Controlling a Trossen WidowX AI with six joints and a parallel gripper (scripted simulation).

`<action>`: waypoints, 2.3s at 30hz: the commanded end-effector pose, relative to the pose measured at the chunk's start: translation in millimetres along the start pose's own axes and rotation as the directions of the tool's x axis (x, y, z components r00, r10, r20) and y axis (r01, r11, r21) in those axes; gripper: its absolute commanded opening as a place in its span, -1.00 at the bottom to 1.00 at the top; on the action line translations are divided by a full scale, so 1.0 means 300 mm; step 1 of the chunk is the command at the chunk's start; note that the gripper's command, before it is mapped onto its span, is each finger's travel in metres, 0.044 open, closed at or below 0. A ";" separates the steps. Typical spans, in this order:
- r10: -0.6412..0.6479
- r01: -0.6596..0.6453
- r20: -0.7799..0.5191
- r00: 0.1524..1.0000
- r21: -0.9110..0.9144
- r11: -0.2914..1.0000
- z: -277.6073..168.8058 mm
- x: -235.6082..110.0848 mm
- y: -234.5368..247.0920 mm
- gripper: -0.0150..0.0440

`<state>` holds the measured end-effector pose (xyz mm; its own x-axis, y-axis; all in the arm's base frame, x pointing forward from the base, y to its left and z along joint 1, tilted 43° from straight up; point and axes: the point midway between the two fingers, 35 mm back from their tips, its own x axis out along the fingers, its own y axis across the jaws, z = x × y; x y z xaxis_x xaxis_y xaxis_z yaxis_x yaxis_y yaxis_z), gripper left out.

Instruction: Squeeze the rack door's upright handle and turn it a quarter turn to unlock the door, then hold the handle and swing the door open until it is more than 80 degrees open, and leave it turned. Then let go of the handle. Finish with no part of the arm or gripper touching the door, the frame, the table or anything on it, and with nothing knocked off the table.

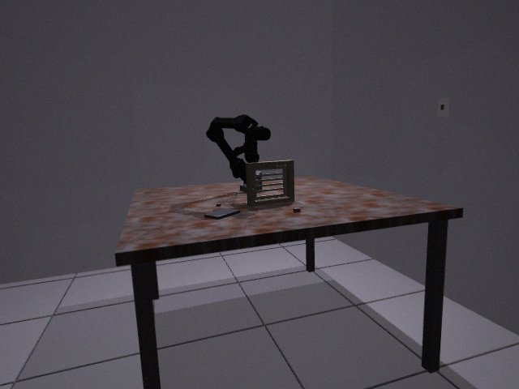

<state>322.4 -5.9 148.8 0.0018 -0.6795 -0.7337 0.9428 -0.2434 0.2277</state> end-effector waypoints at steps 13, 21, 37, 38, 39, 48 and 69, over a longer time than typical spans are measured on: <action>-0.004 0.002 -0.002 1.000 -0.535 0.845 -0.002 0.003 -0.002 0.51; -0.004 0.001 -0.002 1.000 -0.820 0.573 -0.002 0.003 -0.002 0.51; -0.004 -0.002 -0.002 1.000 -0.983 -0.182 -0.001 0.003 -0.001 0.51; -0.004 -0.002 -0.002 1.000 -0.973 -0.230 -0.001 0.003 -0.001 0.51; -0.004 -0.003 -0.002 1.000 -0.961 -0.278 -0.001 0.003 -0.001 0.51; -0.003 -0.004 -0.002 1.000 -0.747 -0.665 -0.001 0.003 -0.001 0.51; -0.004 -0.003 -0.002 1.000 0.196 -0.981 -0.001 0.003 -0.002 0.51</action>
<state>322.1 -6.3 148.9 0.0003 -0.6797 -0.7334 -0.9608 0.2032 -0.1887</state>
